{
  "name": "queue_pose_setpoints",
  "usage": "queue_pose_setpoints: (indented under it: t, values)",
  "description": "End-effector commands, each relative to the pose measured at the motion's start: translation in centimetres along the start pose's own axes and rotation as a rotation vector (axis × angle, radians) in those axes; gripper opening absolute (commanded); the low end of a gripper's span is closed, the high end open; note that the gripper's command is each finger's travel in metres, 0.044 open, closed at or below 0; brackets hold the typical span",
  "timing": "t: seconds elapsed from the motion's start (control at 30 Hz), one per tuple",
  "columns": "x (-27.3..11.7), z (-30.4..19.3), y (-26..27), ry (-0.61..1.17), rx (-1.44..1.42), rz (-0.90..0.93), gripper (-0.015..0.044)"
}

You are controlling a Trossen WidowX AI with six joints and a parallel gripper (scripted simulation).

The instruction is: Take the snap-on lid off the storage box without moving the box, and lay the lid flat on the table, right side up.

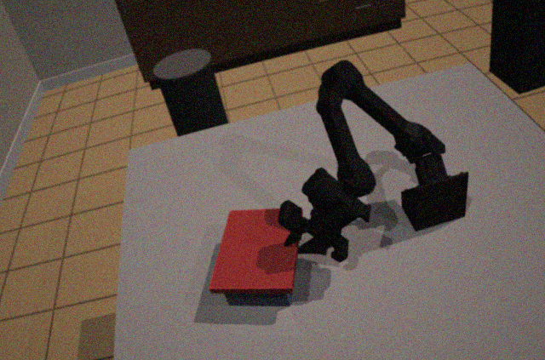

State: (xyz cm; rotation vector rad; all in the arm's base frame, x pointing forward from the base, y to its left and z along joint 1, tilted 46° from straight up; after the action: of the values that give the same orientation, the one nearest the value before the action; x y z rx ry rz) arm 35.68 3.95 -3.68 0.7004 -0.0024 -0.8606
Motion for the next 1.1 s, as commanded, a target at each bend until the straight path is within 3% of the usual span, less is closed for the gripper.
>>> queue_pose_setpoints:
  t: [0.0,1.07]
  values:
    - [-0.38,0.02,0.33,-0.004,0.002,0.008,0.0]
    - [-0.9,0.1,0.73,-0.004,0.002,0.008,0.0]
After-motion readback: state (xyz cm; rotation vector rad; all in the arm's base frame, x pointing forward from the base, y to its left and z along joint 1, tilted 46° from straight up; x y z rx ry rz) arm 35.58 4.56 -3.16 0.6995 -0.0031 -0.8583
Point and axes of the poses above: the point midway between the two fingers, 35 mm back from their tips, its own x axis out along the fingers, its own y axis across the jaws, z = x × y, the point moved 2 cm from there along -x, back along the fingers, and after that the axes turned 10 degrees about -x, right-handed, at the moved point
